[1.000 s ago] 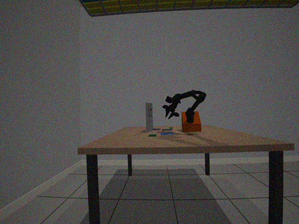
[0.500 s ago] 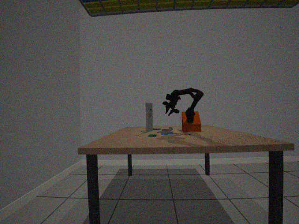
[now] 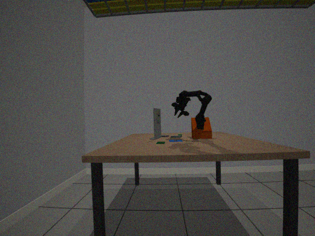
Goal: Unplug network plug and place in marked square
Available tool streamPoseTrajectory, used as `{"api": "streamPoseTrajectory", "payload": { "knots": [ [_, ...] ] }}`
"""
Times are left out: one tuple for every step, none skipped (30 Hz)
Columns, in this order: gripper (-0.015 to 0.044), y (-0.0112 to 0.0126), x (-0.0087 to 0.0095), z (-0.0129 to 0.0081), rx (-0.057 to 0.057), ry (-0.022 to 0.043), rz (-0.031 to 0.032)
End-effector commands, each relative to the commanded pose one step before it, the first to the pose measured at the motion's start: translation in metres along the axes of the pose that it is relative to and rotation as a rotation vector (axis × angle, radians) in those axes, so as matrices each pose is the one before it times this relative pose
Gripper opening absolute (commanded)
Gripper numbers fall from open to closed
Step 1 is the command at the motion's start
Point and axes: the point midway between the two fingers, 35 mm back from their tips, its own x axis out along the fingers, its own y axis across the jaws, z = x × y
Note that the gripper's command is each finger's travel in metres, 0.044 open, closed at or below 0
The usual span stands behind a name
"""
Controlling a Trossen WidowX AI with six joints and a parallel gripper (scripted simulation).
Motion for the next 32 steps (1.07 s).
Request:
{"api": "streamPoseTrajectory", "payload": {
  "knots": [
    [0.0235, 0.00286, -0.00249, -0.0011, -0.0034, 0.00443, 0.00454],
    [0.0261, 0.0, 0.0, 0.0, 0.0, 0.0, 0.0],
    [0.0287, 0.0, 0.0, 0.0, 0.0, 0.0, 0.0],
    [0.0314, 0.0, 0.0, 0.0, 0.0, 0.0, 0.0],
    [0.034, 0.0, 0.0, 0.0, 0.0, 0.0, 0.0],
    [0.0366, 0.0, 0.0, 0.0, 0.0, 0.0, 0.0],
    [0.0392, 0.0, 0.0, 0.0, 0.0, 0.0, 0.0],
    [0.0419, 0.0, 0.0, 0.0, 0.0, 0.0, 0.0],
    [0.044, 0.0, 0.0, 0.0, 0.0, 0.0, 0.0],
    [0.044, 0.0, 0.0, 0.0, 0.0, 0.0, 0.0],
    [0.044, 0.0, 0.0, 0.0, 0.0, 0.0, 0.0],
    [0.044, 0.0, 0.0, 0.0, 0.0, 0.0, 0.0],
    [0.044, 0.0, 0.0, 0.0, 0.0, 0.0, 0.0],
    [0.044, 0.0, 0.0, 0.0, 0.0, 0.0, 0.0],
    [0.044, 0.0, 0.0, 0.0, 0.0, 0.0, 0.0],
    [0.044, 0.0, 0.0, 0.0, 0.0, 0.0, 0.0],
    [0.044, 0.0, 0.0, 0.0, 0.0, 0.0, 0.0],
    [0.044, 0.0, 0.0, 0.0, 0.0, 0.0, 0.0],
    [0.044, 0.0, 0.0, 0.0, 0.0, 0.0, 0.0],
    [0.044, 0.0, 0.0, 0.0, 0.0, 0.0, 0.0],
    [0.044, 0.0, 0.0, 0.0, 0.0, 0.0, 0.0],
    [0.044, 0.0, 0.0, 0.0, 0.0, 0.0, 0.0],
    [0.044, 0.0, 0.0, 0.0, 0.0, 0.0, 0.0],
    [0.044, 0.0, 0.0, 0.0, 0.0, 0.0, 0.0],
    [0.044, 0.0, 0.0, 0.0, 0.0, 0.0, 0.0],
    [0.044, 0.0, 0.0, 0.0, 0.0, 0.0, 0.0],
    [0.044, 0.0, 0.0, 0.0, 0.0, 0.0, 0.0],
    [0.044, 0.0, 0.0, 0.0, 0.0, 0.0, 0.0],
    [0.044, 0.0, 0.0, 0.0, 0.0, 0.0, 0.0],
    [0.044, 0.0, 0.0, 0.0, 0.0, 0.0, 0.0],
    [0.044, 0.0, 0.0, 0.0, 0.0, 0.0, 0.0],
    [0.044, 0.0, 0.0, 0.0, 0.0, 0.0, 0.0]
  ]
}}
